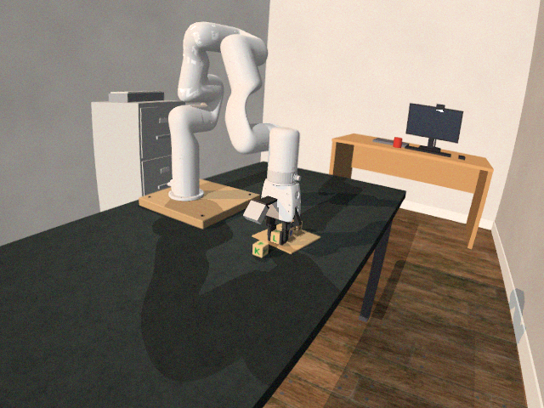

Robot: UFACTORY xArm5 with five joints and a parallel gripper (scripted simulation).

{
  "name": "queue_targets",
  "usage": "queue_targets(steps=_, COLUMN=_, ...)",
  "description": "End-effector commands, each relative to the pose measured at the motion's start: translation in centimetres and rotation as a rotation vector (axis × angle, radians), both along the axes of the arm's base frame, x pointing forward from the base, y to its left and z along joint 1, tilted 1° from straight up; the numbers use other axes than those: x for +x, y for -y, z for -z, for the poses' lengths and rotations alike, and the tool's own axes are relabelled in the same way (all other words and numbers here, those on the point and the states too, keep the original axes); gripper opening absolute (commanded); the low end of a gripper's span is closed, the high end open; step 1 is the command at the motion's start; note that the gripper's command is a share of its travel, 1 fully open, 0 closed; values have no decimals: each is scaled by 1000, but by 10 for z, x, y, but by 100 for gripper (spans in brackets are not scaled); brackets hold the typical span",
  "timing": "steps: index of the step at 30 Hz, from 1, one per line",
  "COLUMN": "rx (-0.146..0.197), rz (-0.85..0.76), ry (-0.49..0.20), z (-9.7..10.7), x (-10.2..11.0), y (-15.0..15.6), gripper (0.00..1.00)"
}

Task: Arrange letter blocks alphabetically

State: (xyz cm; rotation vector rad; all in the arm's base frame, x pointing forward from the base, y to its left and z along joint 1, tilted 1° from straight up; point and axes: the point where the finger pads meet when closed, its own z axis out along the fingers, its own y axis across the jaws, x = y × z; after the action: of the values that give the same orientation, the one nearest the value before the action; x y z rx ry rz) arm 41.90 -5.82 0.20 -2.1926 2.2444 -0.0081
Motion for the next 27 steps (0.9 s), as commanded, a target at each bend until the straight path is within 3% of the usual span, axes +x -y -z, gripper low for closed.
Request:
queue_targets(steps=1, rx=0, rz=0, ry=3, z=-1, x=1, y=0, gripper=35)
queue_targets(steps=7, rx=0, rz=0, ry=3, z=-1, x=1, y=0, gripper=39)
queue_targets(steps=11, rx=0, rz=0, ry=3, z=-1, x=1, y=0, gripper=47)
queue_targets(steps=27, rx=0, rz=0, ry=3, z=-6, x=1, y=0, gripper=47)
